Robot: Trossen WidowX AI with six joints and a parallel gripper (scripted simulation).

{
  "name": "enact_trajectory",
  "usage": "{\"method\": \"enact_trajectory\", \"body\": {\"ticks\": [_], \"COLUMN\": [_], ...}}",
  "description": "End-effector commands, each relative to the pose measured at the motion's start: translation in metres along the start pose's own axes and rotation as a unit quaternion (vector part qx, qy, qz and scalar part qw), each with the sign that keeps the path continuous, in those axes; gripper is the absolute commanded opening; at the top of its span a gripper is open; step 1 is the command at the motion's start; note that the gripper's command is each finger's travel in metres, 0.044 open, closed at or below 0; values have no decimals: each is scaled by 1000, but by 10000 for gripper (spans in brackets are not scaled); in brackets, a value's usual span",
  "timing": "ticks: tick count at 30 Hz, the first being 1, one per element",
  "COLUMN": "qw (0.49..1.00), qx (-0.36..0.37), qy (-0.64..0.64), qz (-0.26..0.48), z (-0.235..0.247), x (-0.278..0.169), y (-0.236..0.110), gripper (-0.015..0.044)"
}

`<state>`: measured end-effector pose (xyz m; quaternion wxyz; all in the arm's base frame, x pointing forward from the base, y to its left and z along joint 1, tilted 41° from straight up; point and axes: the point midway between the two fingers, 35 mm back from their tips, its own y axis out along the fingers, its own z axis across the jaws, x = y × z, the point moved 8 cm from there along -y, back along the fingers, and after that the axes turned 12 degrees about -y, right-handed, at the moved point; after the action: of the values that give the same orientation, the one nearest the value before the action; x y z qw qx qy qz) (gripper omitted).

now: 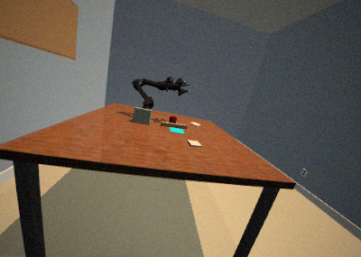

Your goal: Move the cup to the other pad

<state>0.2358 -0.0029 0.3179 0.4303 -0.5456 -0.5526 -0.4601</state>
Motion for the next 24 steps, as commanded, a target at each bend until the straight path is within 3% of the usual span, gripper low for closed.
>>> {"method": "enact_trajectory", "body": {"ticks": [1,4,10,16,21,24], "qw": [1000,986,888,705,484,458], "qx": [5,68,140,144,94,86], "qy": [3,59,195,342,457,467], "qz": [9,142,392,604,741,751], "z": [1,11,28,41,48,48], "x": [-3,-39,-102,-141,-154,-155], "y": [1,17,19,-1,-20,-21], "gripper": [374,295,148,148,148,148]}}
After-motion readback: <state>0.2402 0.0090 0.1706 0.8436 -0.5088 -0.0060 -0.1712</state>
